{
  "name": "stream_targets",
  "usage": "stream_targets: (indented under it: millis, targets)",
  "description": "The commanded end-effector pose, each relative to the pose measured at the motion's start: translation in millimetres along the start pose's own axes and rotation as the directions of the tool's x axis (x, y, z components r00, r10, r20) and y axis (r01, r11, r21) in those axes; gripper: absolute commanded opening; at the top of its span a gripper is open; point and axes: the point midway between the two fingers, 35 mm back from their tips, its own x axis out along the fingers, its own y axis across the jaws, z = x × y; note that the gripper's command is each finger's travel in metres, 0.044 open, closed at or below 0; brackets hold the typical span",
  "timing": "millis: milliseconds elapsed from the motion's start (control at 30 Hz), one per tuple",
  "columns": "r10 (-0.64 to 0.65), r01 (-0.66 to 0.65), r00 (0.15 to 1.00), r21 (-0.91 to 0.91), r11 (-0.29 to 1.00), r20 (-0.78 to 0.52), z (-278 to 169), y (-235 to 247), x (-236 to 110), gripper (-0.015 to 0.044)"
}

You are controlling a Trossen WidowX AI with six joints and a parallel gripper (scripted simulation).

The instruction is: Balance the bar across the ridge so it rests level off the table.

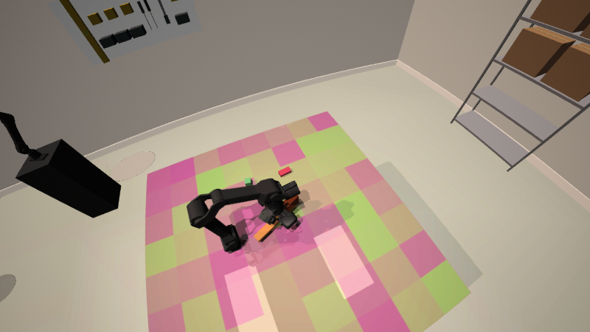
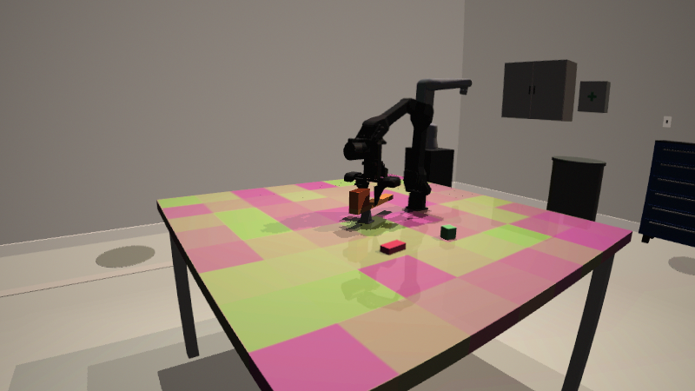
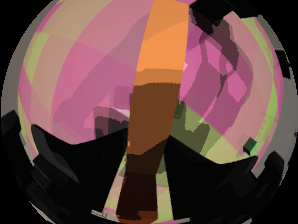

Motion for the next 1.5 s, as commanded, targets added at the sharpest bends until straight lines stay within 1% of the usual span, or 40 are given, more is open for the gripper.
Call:
stream_targets:
  millis: [0, 33, 67, 1467]
  targets:
    - [0.0, 0.0, 1.0, 0.0, 1.0, 0.0, 0.0, 0.0, 0.0, 0.0131]
    - [0.0, 0.0, 1.0, 0.0, 1.0, 0.0, 0.0, 0.0, 0.0, 0.0158]
    - [0.0, 0.0, 1.0, 0.0, 1.0, 0.0, 0.0, 0.0, 0.0, 0.0167]
    - [0.0, 0.0, 1.0, 0.0, 1.0, 0.0, 0.0, 0.0, 0.0, 0.0173]
